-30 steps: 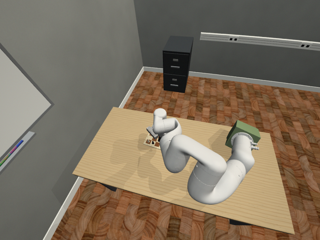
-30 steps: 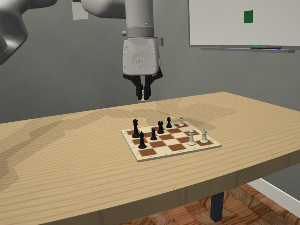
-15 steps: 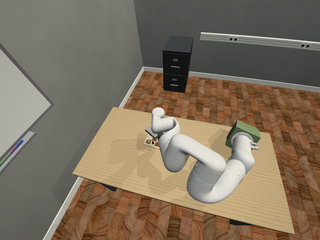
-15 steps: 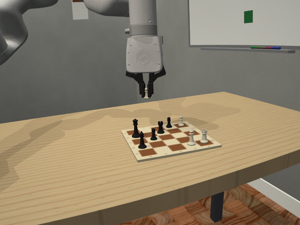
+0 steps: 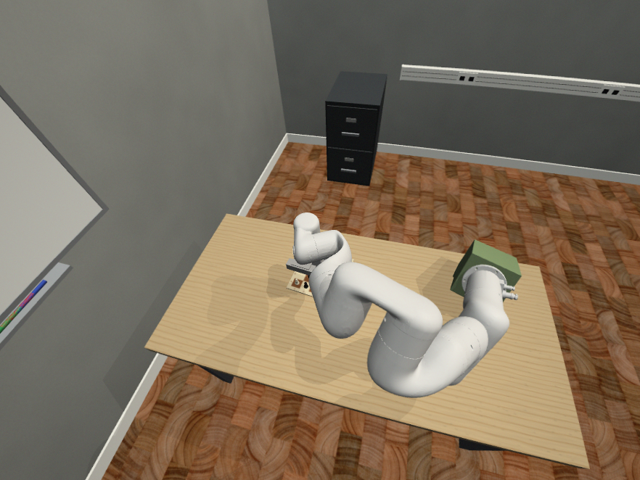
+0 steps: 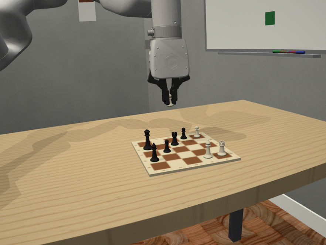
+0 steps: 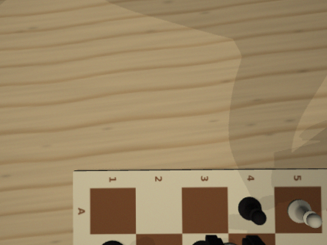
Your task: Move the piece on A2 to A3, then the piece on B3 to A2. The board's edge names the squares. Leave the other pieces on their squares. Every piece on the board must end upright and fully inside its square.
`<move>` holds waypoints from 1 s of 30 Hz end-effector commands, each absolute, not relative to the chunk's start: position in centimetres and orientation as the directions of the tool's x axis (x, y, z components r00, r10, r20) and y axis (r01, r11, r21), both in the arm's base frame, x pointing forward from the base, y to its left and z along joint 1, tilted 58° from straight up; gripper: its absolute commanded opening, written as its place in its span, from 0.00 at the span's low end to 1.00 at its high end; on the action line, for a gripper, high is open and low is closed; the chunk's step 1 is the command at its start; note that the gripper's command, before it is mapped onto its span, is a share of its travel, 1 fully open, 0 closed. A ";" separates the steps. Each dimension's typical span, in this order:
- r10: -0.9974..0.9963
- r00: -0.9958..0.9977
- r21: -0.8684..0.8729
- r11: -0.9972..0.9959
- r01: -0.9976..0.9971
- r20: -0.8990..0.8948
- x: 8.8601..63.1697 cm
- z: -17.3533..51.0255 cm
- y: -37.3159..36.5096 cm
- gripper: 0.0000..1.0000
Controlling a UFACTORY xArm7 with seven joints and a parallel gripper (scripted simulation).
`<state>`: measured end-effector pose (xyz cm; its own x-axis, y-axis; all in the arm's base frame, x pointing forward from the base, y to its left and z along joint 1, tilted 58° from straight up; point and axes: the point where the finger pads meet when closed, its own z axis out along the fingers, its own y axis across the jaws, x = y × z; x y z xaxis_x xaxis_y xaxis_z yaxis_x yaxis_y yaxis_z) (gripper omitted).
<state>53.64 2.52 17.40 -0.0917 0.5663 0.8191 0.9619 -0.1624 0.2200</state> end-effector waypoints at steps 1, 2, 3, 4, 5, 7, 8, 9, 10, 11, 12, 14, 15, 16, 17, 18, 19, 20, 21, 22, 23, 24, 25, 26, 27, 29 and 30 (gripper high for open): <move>0.567 -0.102 0.231 -0.161 0.959 0.817 53.8 17.5 2.3 0.00; 0.567 -0.102 0.231 -0.161 0.959 0.817 53.8 17.5 2.3 0.00; 0.567 -0.102 0.231 -0.161 0.959 0.817 53.8 17.4 2.3 0.00; 0.567 -0.102 0.231 -0.161 0.959 0.817 53.8 17.4 2.4 0.00; 0.567 -0.102 0.231 -0.161 0.959 0.817 53.8 17.3 2.5 0.00; 0.567 -0.102 0.231 -0.161 0.959 0.817 53.9 17.1 2.8 0.00; 0.567 -0.102 0.231 -0.161 0.959 0.817 54.0 17.0 3.0 0.00; 0.567 -0.102 0.231 -0.161 0.959 0.817 54.1 16.8 3.3 0.00; 0.567 -0.102 0.231 -0.161 0.959 0.817 54.2 16.7 3.5 0.00; 0.567 -0.102 0.231 -0.161 0.959 0.817 54.2 16.7 3.5 0.00; 0.567 -0.102 0.231 -0.161 0.959 0.817 54.2 16.7 3.5 0.00; 0.567 -0.102 0.231 -0.161 0.959 0.817 54.4 16.3 4.1 0.00; 0.567 -0.102 0.231 -0.161 0.959 0.817 54.5 16.0 4.5 0.00; 0.567 -0.102 0.231 -0.161 0.959 0.817 54.6 15.8 4.8 0.00; 0.567 -0.102 0.231 -0.161 0.959 0.817 54.7 15.5 5.2 0.00; 0.567 -0.102 0.231 -0.161 0.959 0.817 54.9 15.3 5.6 0.00; 0.567 -0.102 0.231 -0.161 0.959 0.817 55.0 15.0 6.0 0.00; 0.567 -0.102 0.231 -0.161 0.959 0.817 55.1 14.7 6.4 0.00; 0.567 -0.102 0.231 -0.161 0.959 0.817 55.3 14.5 6.8 0.00; 0.567 -0.102 0.231 -0.161 0.959 0.817 55.4 14.2 7.2 0.00; 0.567 -0.102 0.231 -0.161 0.959 0.817 55.5 14.0 7.6 0.00; 0.567 -0.102 0.231 -0.161 0.959 0.817 55.6 13.7 7.9 0.00; 0.567 -0.102 0.231 -0.161 0.959 0.817 55.7 13.5 8.3 0.00; 0.567 -0.102 0.231 -0.161 0.959 0.817 55.8 13.3 8.6 0.00; 0.567 -0.102 0.231 -0.161 0.959 0.817 55.9 13.1 8.9 0.00; 0.567 -0.102 0.231 -0.161 0.959 0.817 55.9 13.1 8.9 0.00; 0.567 -0.102 0.231 -0.161 0.959 0.817 56.0 12.9 9.1 0.00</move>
<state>55.42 8.64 13.47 -0.1025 0.5644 0.8191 0.9616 -0.1546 0.2268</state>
